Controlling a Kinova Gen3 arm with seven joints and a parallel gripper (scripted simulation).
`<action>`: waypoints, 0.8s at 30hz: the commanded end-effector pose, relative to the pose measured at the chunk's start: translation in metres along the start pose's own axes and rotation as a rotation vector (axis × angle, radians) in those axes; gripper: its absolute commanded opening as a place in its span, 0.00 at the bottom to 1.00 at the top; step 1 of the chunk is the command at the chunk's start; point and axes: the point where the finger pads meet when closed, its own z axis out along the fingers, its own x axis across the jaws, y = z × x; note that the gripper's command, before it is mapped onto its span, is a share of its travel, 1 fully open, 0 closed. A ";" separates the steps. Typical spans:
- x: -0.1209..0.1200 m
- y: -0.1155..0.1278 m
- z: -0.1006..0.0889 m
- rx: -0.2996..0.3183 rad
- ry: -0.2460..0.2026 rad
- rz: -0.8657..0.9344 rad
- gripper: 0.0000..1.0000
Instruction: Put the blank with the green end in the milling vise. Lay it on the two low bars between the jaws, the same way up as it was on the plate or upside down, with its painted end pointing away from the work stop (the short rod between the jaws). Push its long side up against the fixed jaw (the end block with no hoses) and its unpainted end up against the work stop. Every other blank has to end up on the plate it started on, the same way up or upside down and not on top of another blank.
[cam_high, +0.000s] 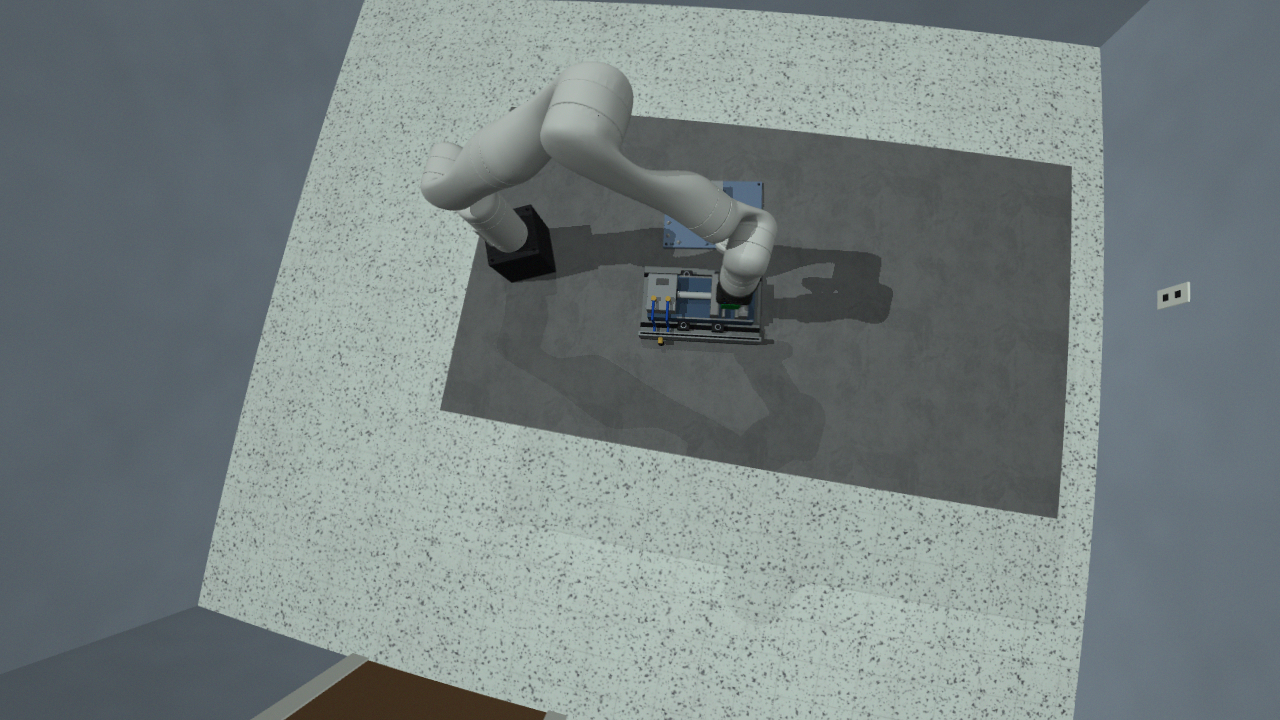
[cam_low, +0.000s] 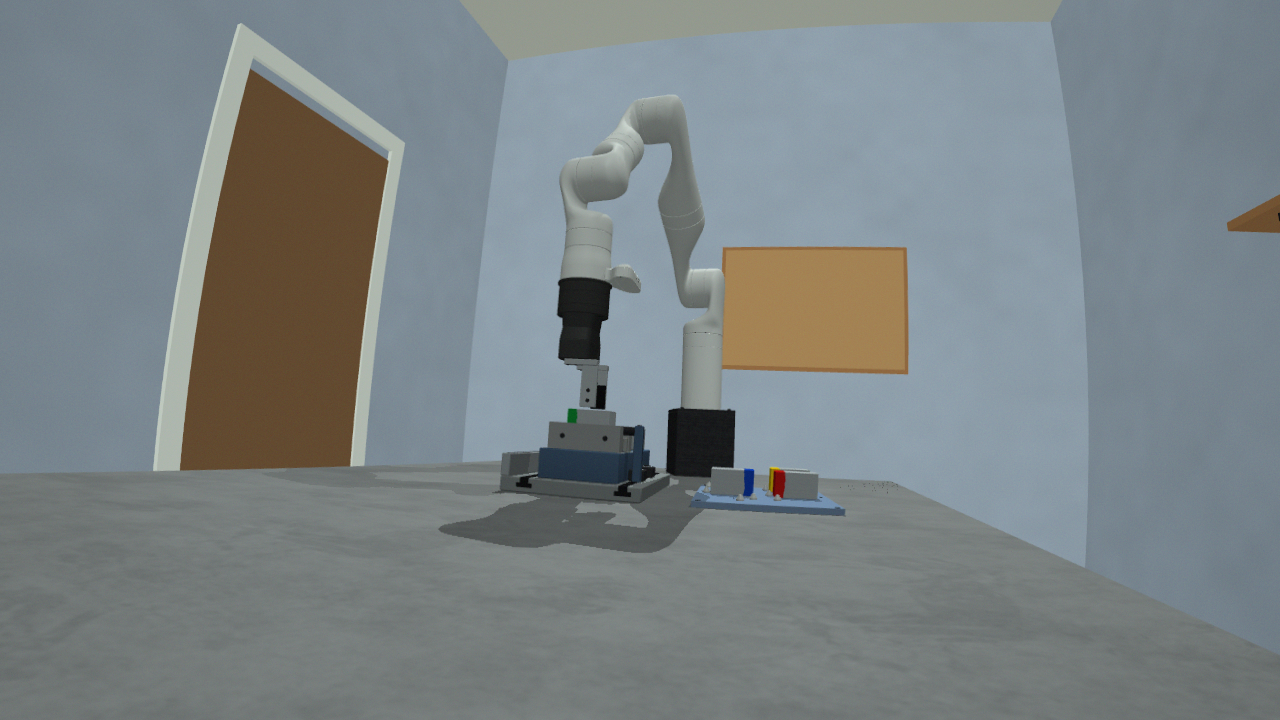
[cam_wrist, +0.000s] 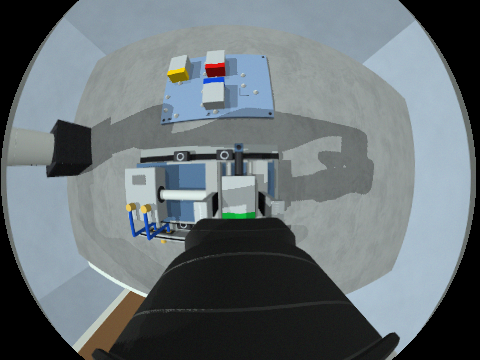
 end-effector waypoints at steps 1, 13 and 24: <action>0.001 0.000 -0.002 -0.001 0.003 0.000 1.00; 0.001 0.000 -0.005 -0.001 0.003 0.000 1.00; 0.001 0.000 -0.041 -0.001 0.003 0.000 1.00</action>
